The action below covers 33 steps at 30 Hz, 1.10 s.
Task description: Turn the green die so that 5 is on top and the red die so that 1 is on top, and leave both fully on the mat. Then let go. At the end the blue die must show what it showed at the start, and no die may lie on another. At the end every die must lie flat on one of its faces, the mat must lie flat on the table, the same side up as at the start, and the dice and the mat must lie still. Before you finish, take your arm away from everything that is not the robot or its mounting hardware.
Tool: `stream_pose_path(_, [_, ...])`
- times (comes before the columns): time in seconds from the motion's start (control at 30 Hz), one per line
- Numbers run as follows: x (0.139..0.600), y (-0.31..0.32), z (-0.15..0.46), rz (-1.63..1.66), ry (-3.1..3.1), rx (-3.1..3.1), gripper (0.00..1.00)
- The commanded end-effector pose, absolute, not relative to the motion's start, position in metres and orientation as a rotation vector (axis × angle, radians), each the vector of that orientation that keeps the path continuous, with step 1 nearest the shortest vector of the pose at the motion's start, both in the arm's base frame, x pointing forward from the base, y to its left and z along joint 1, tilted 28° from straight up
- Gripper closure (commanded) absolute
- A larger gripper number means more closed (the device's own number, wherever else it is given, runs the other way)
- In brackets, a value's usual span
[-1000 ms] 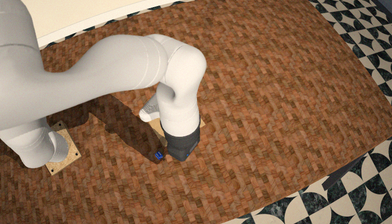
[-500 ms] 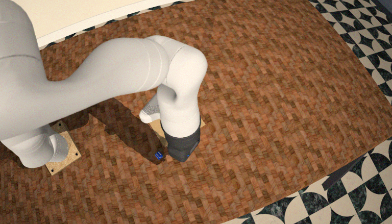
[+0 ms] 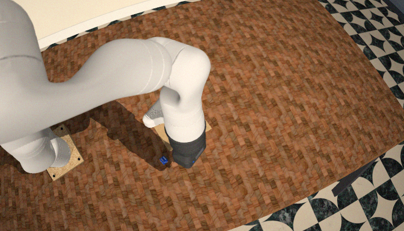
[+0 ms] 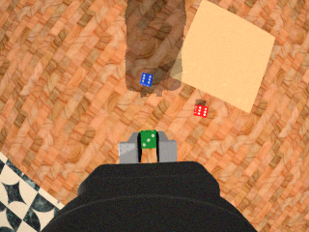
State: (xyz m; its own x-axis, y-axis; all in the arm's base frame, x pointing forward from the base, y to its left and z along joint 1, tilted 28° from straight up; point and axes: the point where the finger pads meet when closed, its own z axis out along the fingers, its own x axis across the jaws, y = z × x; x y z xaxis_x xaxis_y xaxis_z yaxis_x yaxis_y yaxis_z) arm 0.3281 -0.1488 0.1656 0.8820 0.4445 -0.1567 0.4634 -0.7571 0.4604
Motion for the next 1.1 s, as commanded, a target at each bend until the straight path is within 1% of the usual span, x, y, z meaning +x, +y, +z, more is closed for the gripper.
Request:
stream_pose_path(0.0, [0.3281,-0.1468,0.1655,-0.050,0.667,2.547,0.66])
stream_pose_path(1.07, [0.3274,-0.1443,0.1648,0.075,0.618,2.188,0.66])
